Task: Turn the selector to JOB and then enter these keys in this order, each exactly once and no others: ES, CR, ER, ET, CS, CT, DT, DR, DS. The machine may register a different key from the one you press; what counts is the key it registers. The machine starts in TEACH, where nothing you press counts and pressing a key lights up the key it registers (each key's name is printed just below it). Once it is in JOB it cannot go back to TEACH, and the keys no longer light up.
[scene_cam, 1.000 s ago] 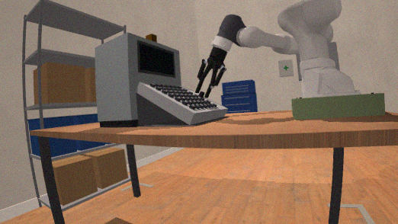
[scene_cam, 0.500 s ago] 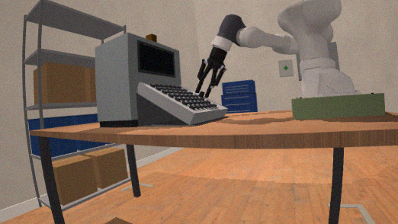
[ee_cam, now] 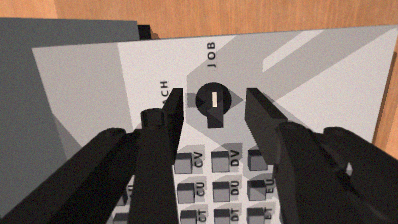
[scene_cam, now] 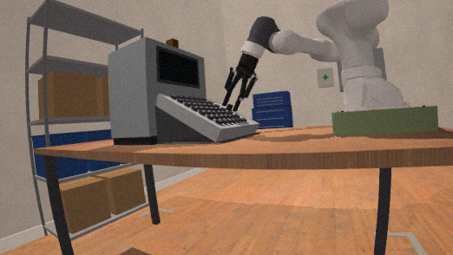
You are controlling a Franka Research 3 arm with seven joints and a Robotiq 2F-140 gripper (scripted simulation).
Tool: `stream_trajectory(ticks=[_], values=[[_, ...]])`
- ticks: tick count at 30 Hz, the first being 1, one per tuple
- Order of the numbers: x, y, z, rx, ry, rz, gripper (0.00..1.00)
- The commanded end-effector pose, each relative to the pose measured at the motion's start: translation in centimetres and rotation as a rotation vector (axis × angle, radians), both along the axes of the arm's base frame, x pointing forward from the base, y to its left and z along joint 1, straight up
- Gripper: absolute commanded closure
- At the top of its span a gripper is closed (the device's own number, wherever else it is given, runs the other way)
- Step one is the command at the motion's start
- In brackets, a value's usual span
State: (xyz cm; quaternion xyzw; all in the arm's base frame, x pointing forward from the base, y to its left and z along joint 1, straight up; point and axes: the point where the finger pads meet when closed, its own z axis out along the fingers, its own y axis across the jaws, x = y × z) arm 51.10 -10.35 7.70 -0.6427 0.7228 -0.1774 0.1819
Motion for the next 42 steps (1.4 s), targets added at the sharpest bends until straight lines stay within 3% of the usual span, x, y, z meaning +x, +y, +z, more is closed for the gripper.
stream_trajectory(ticks=[1,42], values=[[0.0,-0.1,0.1,0.001,-0.001,-0.008,0.6],[-1.4,0.0,2.7,0.002,-0.001,-0.008,0.6]])
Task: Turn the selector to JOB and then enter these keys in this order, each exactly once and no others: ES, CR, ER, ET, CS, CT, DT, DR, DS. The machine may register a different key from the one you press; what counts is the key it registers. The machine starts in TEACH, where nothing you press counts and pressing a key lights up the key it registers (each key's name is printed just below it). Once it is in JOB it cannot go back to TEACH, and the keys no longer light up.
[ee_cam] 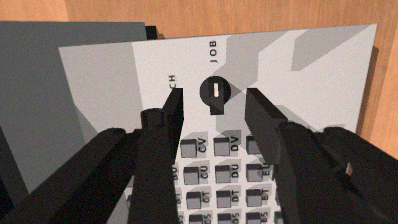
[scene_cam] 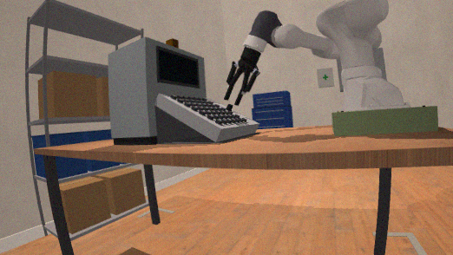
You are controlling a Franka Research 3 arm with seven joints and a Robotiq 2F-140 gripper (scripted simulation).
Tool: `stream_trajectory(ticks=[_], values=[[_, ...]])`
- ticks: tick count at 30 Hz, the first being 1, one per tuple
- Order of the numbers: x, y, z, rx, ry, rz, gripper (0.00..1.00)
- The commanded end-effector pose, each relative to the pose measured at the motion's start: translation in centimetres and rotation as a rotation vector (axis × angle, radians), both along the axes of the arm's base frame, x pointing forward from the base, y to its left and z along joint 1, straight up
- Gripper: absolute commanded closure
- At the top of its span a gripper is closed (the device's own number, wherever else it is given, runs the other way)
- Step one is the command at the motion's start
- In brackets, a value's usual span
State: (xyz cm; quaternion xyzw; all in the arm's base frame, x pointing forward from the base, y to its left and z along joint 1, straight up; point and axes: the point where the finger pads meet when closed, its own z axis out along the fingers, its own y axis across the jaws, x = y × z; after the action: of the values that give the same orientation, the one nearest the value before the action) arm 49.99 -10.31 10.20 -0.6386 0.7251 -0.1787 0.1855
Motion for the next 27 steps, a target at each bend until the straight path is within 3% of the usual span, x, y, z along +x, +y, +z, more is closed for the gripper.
stream_trajectory(ticks=[1,27], values=[[-0.4,-0.1,0.3,-0.003,0.007,0.0,0.6],[-1.4,0.0,2.1,-0.004,0.007,0.0,0.6]])
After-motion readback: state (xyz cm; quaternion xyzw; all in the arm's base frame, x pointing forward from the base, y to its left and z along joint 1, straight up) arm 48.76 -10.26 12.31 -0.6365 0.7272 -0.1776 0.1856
